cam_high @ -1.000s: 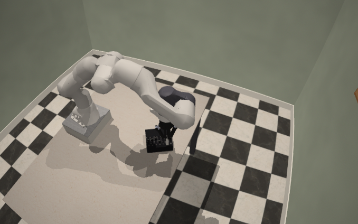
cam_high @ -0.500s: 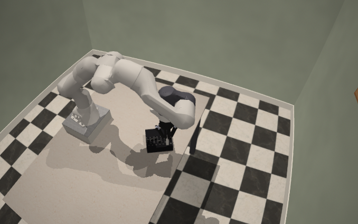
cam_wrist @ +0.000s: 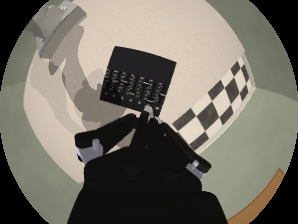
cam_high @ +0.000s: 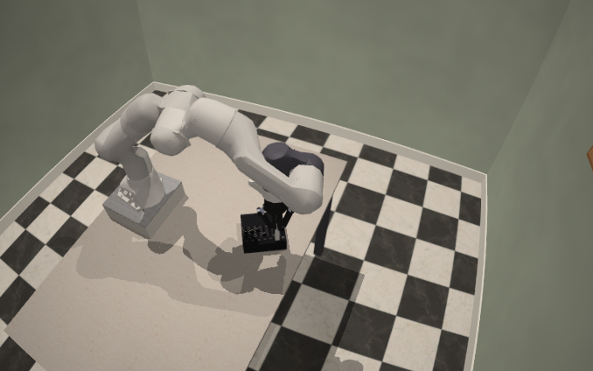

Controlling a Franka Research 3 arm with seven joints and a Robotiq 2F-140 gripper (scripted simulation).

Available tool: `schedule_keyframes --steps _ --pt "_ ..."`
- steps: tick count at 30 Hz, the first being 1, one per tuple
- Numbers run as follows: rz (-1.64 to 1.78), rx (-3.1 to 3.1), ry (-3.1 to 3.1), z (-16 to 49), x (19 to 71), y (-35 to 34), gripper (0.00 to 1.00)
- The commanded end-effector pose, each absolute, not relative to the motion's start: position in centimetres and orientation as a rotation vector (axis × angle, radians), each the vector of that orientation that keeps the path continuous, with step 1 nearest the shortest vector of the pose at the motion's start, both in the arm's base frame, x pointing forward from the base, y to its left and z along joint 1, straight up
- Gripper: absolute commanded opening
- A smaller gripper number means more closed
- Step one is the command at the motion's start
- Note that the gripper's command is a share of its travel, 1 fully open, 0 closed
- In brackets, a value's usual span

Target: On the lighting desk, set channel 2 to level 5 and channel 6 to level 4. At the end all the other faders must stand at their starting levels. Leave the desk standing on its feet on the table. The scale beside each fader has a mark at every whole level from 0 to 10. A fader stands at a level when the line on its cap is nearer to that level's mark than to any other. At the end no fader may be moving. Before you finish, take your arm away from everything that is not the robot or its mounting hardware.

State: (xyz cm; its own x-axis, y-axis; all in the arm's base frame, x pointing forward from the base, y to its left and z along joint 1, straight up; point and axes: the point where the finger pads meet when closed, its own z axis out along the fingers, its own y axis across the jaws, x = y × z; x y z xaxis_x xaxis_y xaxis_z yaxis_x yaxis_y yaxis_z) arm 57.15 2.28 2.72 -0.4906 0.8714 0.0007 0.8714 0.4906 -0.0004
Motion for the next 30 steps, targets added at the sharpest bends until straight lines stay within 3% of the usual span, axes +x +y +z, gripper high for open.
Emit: schedule_keyframes --steps 1,30 --pt "0.001 -1.588 -2.71 2.69 57.17 2.37 0.0" --pt "0.001 -1.588 -2.71 2.31 57.17 2.37 0.0"
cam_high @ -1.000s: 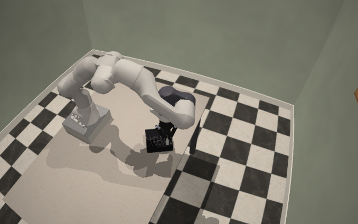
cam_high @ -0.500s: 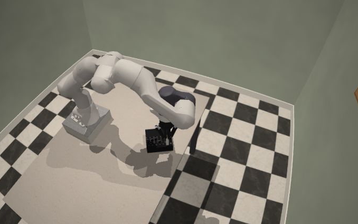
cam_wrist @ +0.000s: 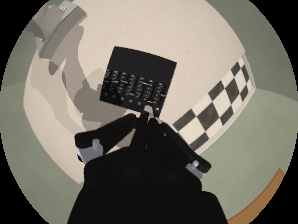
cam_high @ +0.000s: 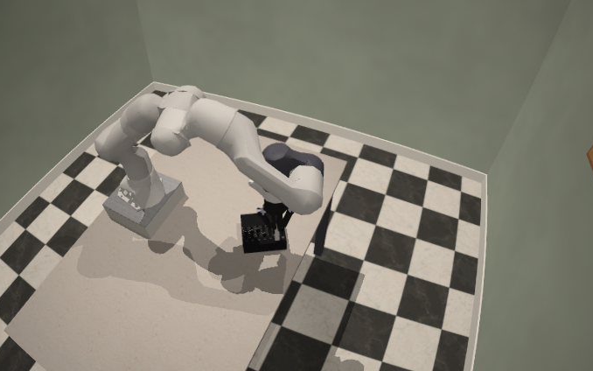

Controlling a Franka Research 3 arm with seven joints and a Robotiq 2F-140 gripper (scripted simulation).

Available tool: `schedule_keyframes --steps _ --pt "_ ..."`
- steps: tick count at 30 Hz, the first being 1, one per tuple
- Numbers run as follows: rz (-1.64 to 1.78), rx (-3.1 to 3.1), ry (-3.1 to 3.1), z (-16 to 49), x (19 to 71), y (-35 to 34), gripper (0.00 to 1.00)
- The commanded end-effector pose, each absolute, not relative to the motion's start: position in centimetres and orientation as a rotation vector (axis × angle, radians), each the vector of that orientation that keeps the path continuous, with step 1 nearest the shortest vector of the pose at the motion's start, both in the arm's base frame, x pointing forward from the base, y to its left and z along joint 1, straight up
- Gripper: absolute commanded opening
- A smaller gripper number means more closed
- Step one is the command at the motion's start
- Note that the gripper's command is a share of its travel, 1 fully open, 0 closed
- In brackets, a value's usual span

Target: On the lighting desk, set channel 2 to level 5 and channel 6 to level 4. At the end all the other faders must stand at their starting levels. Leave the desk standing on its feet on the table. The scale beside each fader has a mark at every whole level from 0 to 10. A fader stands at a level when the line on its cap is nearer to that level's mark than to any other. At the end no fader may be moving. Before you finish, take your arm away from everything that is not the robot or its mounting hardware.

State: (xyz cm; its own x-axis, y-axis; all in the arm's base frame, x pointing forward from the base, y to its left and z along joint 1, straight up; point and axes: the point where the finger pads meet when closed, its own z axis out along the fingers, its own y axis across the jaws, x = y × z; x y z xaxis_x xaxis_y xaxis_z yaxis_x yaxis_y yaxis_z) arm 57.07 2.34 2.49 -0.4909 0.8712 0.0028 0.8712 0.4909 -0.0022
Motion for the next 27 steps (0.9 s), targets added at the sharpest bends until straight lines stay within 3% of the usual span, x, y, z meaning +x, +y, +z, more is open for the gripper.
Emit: schedule_keyframes --steps 1,27 --pt "0.001 -1.588 -2.71 2.24 57.17 2.37 0.0" --pt "0.001 -1.588 -2.71 1.49 57.17 2.37 0.0"
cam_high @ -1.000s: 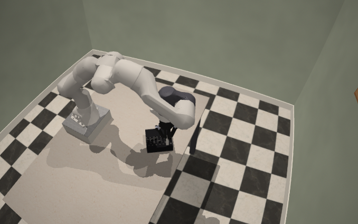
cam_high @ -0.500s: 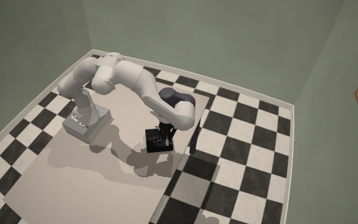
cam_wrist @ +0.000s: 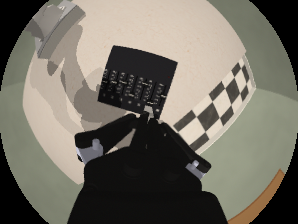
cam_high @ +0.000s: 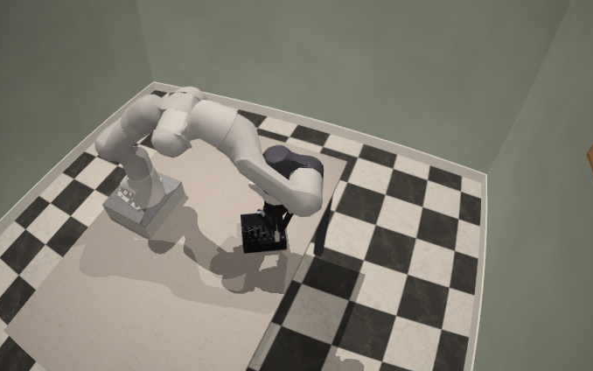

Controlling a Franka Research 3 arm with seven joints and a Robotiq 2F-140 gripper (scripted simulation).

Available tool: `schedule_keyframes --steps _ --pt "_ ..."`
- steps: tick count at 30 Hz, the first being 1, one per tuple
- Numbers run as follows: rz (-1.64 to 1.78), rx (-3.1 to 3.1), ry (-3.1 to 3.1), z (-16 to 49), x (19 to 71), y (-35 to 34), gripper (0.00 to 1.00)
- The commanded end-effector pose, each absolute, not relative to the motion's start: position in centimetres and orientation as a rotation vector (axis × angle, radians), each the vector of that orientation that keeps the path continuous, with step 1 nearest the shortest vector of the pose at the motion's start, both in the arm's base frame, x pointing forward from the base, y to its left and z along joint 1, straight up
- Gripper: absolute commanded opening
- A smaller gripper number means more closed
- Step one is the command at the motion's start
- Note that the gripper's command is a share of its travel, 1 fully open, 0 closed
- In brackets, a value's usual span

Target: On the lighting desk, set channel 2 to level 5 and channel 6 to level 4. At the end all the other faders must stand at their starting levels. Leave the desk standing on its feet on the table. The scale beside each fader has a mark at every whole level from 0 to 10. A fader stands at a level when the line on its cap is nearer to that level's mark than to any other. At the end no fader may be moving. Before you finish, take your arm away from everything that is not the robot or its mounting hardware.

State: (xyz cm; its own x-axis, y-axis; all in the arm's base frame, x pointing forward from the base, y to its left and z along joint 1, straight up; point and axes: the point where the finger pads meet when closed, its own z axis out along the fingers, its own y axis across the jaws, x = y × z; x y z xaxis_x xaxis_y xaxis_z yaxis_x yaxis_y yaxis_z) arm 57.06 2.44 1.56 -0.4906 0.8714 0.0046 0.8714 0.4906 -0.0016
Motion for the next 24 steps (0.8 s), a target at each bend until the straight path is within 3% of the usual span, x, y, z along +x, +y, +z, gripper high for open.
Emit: schedule_keyframes --steps 1,24 --pt "0.001 -1.588 -2.71 1.49 57.17 2.37 0.0" --pt "0.001 -1.588 -2.71 1.49 57.0 2.67 0.0"
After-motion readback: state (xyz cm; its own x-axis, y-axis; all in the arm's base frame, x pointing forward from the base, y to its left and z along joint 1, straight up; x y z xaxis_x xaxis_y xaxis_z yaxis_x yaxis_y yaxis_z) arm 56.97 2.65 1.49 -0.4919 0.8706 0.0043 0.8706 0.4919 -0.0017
